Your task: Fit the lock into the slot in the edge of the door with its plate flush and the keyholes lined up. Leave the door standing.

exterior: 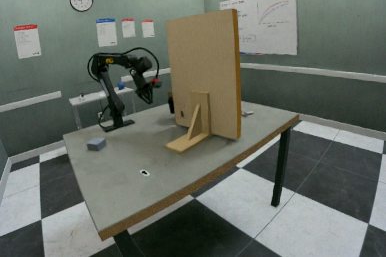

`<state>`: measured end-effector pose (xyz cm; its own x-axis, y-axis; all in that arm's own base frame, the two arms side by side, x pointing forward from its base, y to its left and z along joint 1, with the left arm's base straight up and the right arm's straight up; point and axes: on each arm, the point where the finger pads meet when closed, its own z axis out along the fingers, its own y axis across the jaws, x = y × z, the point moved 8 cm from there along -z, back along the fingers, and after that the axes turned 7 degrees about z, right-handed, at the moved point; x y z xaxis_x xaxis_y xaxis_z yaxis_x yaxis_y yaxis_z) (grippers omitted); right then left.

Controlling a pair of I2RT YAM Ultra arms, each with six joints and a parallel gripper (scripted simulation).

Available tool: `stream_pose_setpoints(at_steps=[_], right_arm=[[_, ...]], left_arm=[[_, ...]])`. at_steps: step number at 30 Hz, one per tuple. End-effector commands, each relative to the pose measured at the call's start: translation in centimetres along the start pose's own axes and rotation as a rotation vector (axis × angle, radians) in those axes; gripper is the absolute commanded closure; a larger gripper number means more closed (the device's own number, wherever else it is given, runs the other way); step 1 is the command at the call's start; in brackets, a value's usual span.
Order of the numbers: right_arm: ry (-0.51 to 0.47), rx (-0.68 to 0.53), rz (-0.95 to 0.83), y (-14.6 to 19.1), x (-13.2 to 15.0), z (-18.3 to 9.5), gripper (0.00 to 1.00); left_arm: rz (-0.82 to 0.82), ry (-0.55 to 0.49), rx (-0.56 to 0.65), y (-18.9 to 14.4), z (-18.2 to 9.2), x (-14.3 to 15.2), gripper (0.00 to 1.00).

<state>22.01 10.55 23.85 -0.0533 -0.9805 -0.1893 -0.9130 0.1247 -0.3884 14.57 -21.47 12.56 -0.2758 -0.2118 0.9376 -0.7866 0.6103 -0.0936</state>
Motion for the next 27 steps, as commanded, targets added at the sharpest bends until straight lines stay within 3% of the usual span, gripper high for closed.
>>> stream_pose_setpoints(at_steps=[1,8,10,13,18,25,27], right_arm=[[-0.107,0.237,0.198,-0.3,-3.3,0.0,0.71],[-0.375,0.323,0.37,2.1,-7.8,-1.2,0.71],[-0.375,0.323,0.37,2.1,-7.8,-1.2,0.71],[-0.555,0.321,0.488,3.9,-9.9,-2.3,0.71],[-0.773,0.26,0.629,6.5,-12.0,-4.0,0.71],[-1.036,0.074,0.793,10.6,-13.7,-6.7,0.71],[-1.036,0.074,0.793,10.6,-13.7,-6.7,0.71]], left_arm=[[0.026,0.079,0.023,-0.5,-0.2,1.6,0.24],[0.026,0.079,0.023,-0.5,-0.2,1.6,0.24],[0.026,0.079,0.023,-0.5,-0.2,1.6,0.24],[0.026,0.079,0.023,-0.5,-0.2,1.6,0.24],[0.026,0.079,0.023,-0.5,-0.2,1.6,0.24],[0.026,0.079,0.023,-0.5,-0.2,1.6,0.24],[0.026,0.079,0.023,-0.5,-0.2,1.6,0.24]])
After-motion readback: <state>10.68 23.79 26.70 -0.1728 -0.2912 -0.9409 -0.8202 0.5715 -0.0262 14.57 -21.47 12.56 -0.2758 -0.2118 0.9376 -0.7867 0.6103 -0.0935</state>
